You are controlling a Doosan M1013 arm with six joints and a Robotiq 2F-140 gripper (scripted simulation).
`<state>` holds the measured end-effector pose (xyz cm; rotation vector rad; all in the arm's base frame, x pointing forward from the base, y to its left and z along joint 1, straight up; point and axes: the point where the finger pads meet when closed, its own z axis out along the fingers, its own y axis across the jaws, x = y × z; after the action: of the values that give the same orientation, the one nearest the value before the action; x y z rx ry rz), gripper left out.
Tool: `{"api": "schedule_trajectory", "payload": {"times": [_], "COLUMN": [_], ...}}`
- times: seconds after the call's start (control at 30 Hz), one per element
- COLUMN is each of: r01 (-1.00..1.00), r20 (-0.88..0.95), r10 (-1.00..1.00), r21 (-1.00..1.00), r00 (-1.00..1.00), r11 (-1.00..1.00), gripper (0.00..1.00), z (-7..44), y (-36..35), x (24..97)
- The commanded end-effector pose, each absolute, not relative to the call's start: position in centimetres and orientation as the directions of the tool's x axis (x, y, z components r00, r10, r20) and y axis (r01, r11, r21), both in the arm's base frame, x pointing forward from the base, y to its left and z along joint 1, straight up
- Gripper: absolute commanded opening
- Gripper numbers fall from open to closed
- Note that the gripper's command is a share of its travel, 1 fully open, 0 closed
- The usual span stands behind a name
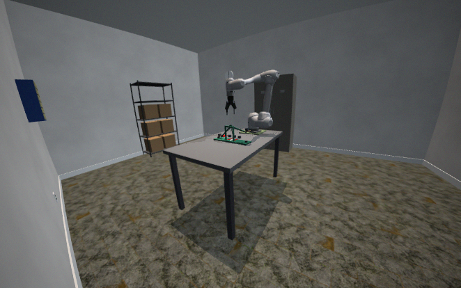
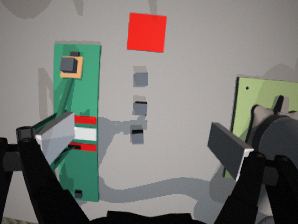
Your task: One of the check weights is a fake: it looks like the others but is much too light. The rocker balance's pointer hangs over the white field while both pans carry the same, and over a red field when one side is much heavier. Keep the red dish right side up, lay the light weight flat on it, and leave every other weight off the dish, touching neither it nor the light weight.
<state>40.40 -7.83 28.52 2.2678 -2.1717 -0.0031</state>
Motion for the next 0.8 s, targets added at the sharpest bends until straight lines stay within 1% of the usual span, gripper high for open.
{"api": "schedule_trajectory", "payload": {"times": [0.0, 0.37, 0.77], "r01": [-0.999, -0.999, -0.999], "r20": [0.000, 0.000, 0.000], "r10": [-0.999, -0.999, -0.999], "r21": [0.002, 0.002, 0.002], "r00": [0.043, 0.043, 0.043], "r11": [-0.043, -0.043, -0.043], "gripper": [1.00, 1.00, 1.00], "z": [28.5, 28.5, 28.5], "y": [-7.8, -6.9, -0.4], "x": [40.4, 40.4, 40.1]}}
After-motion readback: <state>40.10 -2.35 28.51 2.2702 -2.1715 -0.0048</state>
